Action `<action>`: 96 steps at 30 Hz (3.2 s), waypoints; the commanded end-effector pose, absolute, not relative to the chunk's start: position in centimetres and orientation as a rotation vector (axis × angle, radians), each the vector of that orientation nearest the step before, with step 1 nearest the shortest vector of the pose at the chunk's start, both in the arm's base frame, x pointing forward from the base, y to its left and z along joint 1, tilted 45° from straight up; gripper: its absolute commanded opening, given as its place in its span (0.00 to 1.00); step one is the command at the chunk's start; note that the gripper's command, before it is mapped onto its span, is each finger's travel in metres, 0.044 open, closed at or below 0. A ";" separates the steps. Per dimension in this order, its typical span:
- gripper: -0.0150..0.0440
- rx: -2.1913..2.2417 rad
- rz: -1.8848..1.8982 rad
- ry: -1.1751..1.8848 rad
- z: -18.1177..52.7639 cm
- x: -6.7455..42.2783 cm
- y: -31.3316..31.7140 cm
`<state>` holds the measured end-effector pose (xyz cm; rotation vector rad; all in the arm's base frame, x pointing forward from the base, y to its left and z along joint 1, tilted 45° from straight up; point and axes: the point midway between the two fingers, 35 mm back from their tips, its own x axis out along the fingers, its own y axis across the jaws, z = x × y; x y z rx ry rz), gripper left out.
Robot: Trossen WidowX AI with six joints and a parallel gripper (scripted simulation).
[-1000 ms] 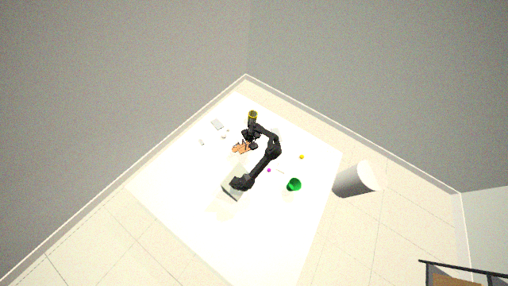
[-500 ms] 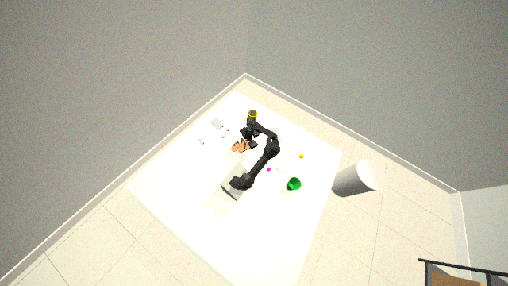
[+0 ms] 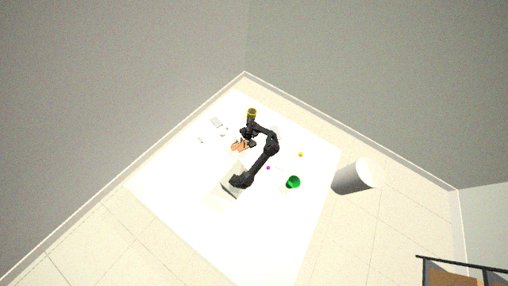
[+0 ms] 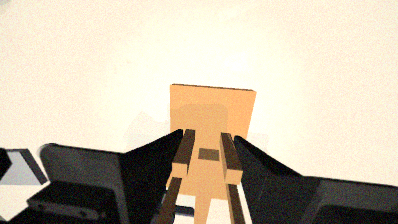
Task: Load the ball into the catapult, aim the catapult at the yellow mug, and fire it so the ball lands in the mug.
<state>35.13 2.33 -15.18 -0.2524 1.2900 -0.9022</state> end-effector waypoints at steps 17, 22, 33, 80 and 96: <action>0.39 -0.253 -0.903 1.290 -16.1 35.1 1.4; 0.61 -0.253 -0.903 1.290 -16.1 35.1 1.4; 1.00 -0.251 -0.898 1.293 -12.1 35.4 5.6; 1.00 -0.264 -0.890 1.293 -15.0 35.0 2.6; 1.00 -0.266 -0.892 1.292 -16.4 35.0 1.1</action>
